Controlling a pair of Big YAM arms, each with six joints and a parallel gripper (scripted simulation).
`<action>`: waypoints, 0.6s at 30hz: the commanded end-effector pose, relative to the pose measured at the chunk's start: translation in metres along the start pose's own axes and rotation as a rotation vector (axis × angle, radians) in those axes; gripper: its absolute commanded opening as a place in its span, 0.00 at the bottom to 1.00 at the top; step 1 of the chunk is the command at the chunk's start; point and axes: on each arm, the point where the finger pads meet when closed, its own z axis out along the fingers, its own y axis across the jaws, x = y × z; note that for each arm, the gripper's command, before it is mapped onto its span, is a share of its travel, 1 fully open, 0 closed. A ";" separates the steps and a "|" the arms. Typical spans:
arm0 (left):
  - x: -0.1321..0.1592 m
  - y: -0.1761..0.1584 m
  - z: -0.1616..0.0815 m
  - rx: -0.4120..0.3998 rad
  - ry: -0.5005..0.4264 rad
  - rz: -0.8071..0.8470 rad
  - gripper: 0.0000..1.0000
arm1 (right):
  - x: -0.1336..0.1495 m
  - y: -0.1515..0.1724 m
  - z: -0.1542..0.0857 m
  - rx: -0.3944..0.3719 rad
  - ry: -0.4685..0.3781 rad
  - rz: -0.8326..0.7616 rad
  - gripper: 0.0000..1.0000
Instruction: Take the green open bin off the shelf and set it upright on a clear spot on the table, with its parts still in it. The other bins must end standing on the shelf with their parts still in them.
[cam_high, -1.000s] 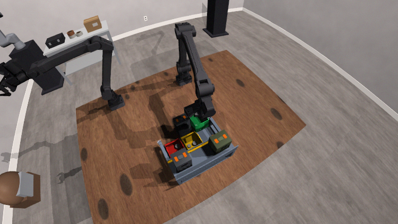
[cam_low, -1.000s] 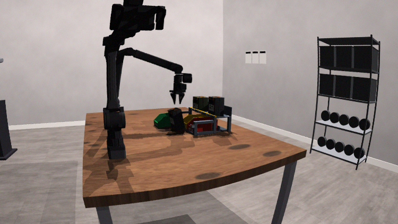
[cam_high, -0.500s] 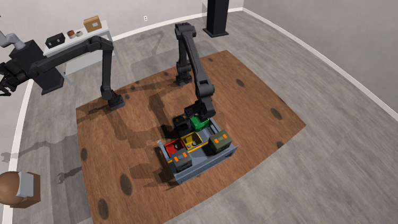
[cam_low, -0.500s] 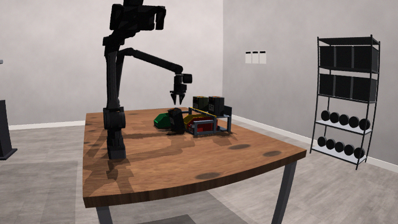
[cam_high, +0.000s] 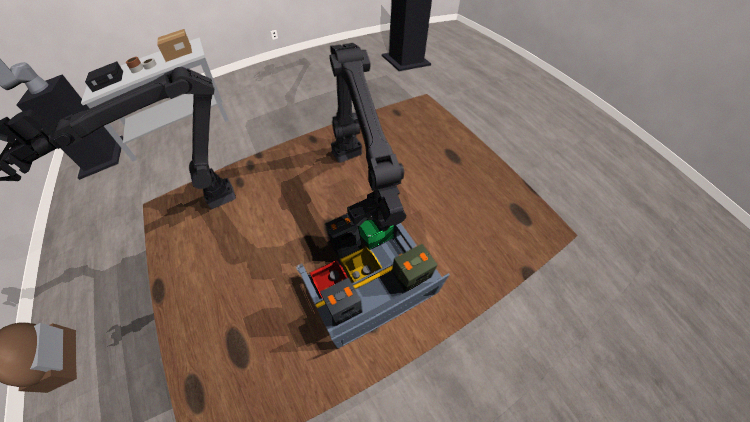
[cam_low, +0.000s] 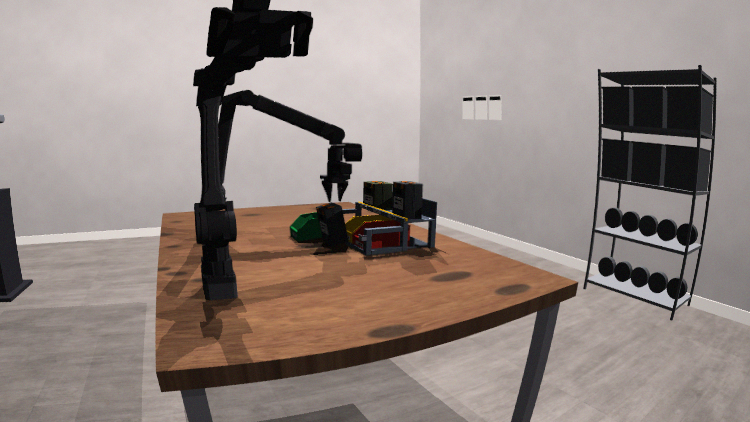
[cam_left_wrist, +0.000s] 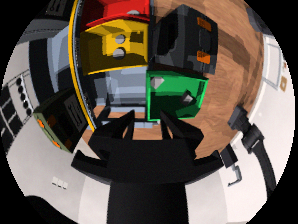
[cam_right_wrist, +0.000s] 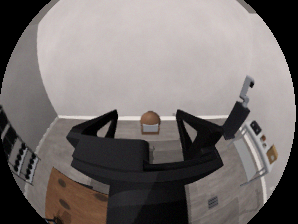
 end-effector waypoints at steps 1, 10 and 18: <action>0.003 0.002 0.012 0.004 0.003 0.000 0.43 | -0.019 -0.005 -0.007 0.007 -0.053 -0.009 1.00; 0.003 0.004 0.016 -0.010 0.000 0.000 0.43 | -0.019 -0.005 -0.007 0.007 -0.053 -0.009 1.00; 0.003 0.002 0.030 0.002 0.002 0.000 0.43 | -0.019 -0.005 -0.007 0.007 -0.053 -0.009 1.00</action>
